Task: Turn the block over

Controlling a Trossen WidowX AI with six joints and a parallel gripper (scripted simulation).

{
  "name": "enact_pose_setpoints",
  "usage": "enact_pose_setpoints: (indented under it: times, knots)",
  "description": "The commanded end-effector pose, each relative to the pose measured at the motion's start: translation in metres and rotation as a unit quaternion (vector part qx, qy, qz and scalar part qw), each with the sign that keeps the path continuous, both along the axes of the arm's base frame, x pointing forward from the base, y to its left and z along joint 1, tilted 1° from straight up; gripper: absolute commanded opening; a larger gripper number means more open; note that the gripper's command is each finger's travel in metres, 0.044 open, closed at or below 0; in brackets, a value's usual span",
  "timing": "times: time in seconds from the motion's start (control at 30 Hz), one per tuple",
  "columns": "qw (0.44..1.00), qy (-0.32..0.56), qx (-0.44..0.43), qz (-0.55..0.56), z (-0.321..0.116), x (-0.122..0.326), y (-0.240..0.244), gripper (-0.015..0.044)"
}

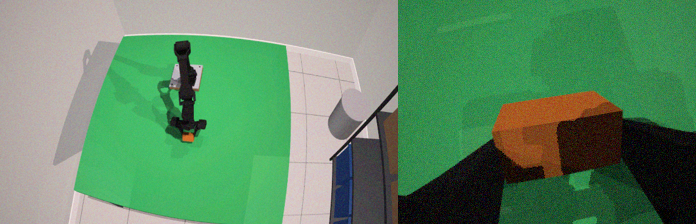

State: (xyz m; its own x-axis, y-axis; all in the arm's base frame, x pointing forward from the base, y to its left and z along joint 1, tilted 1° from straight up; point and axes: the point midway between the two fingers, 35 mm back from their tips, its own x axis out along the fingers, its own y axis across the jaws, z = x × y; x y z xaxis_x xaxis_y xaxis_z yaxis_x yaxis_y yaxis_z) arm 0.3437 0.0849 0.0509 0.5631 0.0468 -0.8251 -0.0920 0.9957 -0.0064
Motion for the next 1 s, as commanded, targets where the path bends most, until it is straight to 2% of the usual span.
enact_pose_setpoints:
  times: [0.0,0.47,0.97]
  knots:
    - [1.0,-0.02,0.001,-0.001,-0.005,0.004,0.001,0.0]
    - [0.993,-0.118,0.008,0.003,-0.031,0.016,0.005,0.0]
    - [0.976,-0.219,0.017,0.003,-0.039,0.008,0.002,0.0]
